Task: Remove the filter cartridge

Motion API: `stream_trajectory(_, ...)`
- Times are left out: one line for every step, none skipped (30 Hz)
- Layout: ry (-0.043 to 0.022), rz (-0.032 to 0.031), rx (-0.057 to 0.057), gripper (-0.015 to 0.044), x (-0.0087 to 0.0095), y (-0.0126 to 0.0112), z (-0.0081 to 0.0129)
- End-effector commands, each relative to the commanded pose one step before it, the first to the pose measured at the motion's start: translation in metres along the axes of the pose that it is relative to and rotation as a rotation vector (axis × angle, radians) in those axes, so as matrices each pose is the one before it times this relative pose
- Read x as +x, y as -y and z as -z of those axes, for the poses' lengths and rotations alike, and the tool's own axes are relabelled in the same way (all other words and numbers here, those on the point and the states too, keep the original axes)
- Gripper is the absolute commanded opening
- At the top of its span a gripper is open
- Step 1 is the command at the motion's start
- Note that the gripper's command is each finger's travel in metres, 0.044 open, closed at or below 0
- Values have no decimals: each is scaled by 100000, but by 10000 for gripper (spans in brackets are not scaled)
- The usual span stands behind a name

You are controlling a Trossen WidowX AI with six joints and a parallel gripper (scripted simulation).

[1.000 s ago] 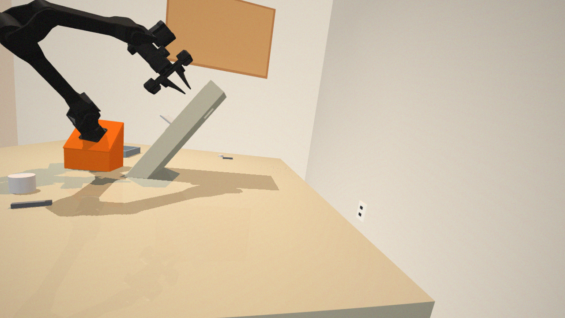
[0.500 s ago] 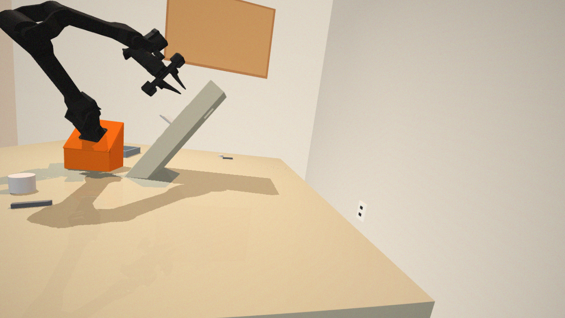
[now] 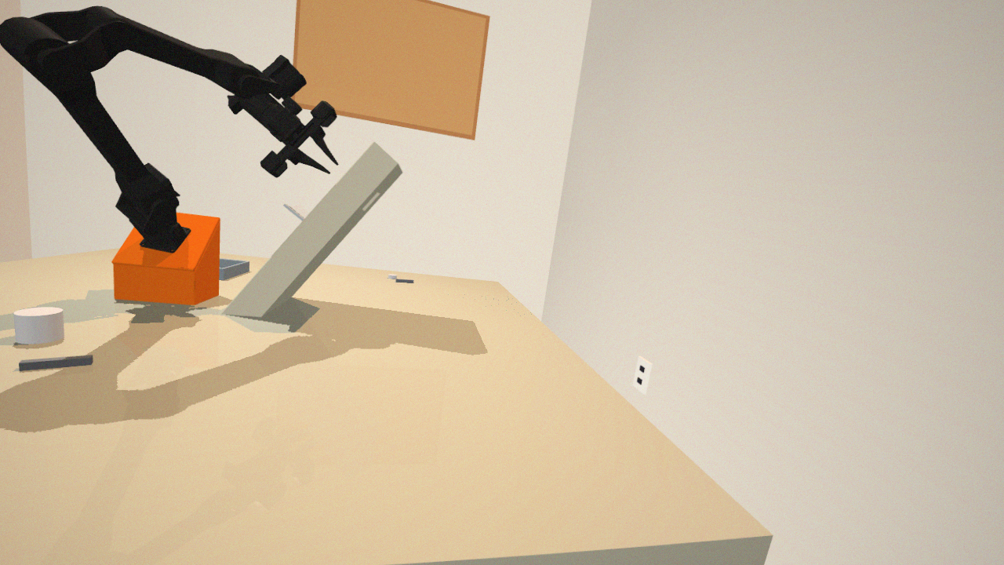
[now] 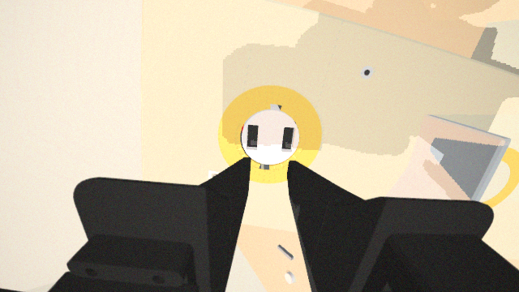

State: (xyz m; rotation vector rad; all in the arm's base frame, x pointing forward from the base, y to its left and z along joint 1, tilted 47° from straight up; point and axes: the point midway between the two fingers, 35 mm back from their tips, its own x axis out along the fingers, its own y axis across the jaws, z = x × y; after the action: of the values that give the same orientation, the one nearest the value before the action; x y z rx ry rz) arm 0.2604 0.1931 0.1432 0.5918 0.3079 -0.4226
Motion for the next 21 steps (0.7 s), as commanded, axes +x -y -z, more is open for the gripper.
stream_trajectory(-219, 423, -823, 107, 831, 185, 91)
stream_trajectory(3, -11, 6, 107, 163, -3, -4)
stream_trajectory(8, -15, 5, 107, 162, -3, -6)
stream_trajectory(14, -20, 4, 107, 162, -3, -8)
stream_trajectory(19, -25, 2, 107, 162, -2, -11)
stream_trajectory(24, -30, 1, 107, 161, -2, -13)
stream_trajectory(29, -34, 0, 107, 161, -2, -15)
stream_trajectory(35, -39, -2, 107, 161, -1, -17)
stream_trajectory(40, -43, -3, 107, 160, -1, -19)
stream_trajectory(46, -47, -5, 107, 160, -1, -21)
stream_trajectory(52, -51, -6, 107, 159, 0, -23)
stream_trajectory(58, -56, -8, 107, 159, 0, -26)
stream_trajectory(63, -60, -9, 107, 158, 1, -28)
stream_trajectory(69, -64, -11, 107, 158, 1, -30)
stream_trajectory(75, -68, -12, 107, 158, 2, -32)
stream_trajectory(81, -71, -14, 107, 157, 2, -34)
stream_trajectory(87, -75, -16, 107, 156, 3, -36)
stream_trajectory(75, -63, -14, 107, 126, 3, -31)
stream_trajectory(47, -39, -9, 107, 75, 2, -19)
stream_trajectory(16, -13, -3, 107, 25, 1, -6)
stream_trajectory(0, 0, -1, 107, 0, 33, 0)
